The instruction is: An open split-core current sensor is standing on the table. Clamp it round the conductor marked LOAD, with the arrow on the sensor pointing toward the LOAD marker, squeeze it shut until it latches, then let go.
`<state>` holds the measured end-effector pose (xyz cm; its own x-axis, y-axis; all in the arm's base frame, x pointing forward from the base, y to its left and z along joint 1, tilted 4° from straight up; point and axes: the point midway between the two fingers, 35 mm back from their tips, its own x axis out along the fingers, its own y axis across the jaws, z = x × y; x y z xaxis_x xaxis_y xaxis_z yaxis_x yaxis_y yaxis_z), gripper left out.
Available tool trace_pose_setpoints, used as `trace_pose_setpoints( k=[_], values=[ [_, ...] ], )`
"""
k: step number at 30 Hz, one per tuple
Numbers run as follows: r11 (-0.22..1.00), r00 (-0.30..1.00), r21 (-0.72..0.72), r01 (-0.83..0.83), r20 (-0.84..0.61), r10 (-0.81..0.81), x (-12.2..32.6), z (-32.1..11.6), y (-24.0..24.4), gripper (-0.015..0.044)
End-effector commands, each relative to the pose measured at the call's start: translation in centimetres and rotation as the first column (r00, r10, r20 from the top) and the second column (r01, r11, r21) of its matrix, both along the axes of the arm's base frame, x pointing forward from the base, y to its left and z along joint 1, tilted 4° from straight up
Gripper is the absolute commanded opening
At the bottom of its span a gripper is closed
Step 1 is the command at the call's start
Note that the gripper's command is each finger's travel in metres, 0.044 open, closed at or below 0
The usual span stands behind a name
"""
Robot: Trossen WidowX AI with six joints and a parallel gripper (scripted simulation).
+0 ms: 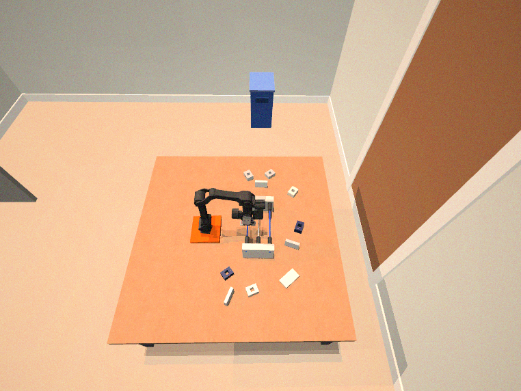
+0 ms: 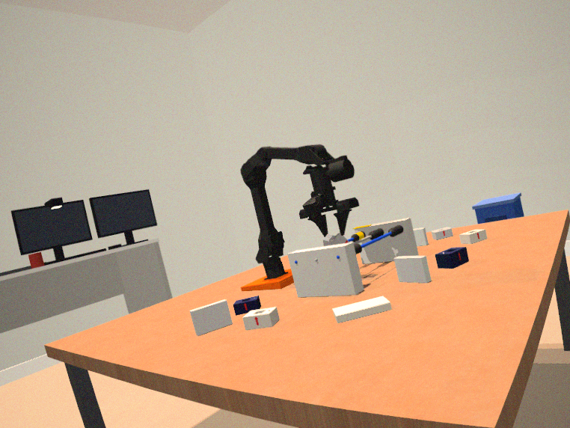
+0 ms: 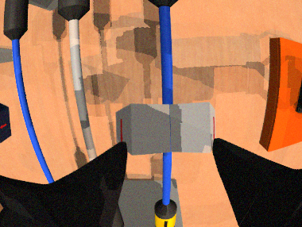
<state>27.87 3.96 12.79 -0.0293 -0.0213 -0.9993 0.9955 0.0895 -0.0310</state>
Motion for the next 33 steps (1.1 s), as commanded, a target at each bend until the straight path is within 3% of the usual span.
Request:
trace_pose_setpoints(
  k=[1, 16, 33],
  values=[
    [1.000, 1.000, 0.000, 0.000, 0.002, 0.000, 0.04, 0.08, 0.01, 0.0000],
    [1.000, 1.000, 0.000, 0.000, 0.002, 0.000, 0.04, 0.08, 0.01, 0.0000],
    [1.000, 1.000, 0.000, 0.000, 0.002, 0.000, 0.04, 0.08, 0.01, 0.0440]
  ],
)
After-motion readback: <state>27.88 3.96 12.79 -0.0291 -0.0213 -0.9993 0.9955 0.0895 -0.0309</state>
